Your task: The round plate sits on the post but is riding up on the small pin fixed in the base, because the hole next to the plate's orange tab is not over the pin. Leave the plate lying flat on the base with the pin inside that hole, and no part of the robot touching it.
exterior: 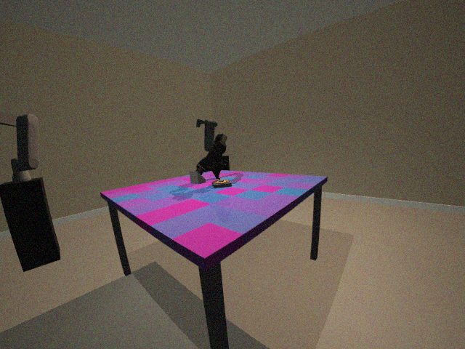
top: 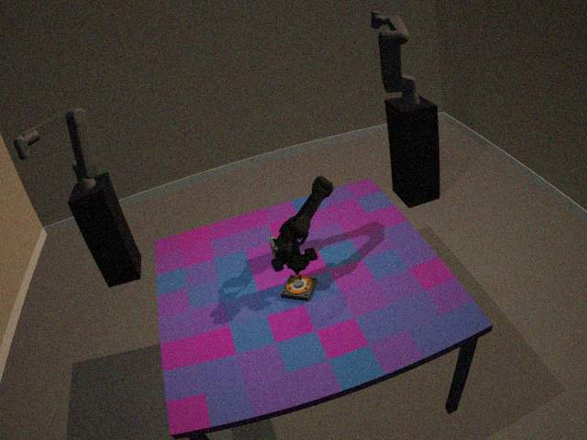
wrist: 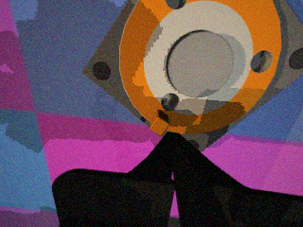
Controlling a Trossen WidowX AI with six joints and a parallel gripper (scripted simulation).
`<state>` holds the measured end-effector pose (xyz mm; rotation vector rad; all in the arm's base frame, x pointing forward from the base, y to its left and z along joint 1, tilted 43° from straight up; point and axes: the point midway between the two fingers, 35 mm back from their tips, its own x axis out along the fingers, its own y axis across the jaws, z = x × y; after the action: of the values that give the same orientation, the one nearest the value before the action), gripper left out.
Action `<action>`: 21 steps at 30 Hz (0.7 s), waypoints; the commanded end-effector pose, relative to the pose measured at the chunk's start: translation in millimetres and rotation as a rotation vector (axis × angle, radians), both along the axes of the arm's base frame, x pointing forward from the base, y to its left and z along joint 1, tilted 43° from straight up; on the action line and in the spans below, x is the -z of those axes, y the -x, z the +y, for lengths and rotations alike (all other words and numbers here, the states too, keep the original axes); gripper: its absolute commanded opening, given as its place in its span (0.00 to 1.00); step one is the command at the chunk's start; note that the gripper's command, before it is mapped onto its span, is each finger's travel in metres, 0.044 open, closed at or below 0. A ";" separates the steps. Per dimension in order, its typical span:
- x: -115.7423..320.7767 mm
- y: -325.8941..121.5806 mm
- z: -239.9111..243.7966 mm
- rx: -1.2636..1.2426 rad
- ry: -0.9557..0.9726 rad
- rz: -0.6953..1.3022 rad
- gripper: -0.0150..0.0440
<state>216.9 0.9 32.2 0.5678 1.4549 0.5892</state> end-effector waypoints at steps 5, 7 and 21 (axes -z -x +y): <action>-3.0 -0.5 4.9 0.005 -0.008 0.007 0.25; -6.3 -0.8 1.1 0.005 -0.007 0.007 0.25; -28.0 2.1 -19.5 0.013 -0.011 0.013 0.25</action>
<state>215.6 -19.9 61.0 0.5831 1.4552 0.5875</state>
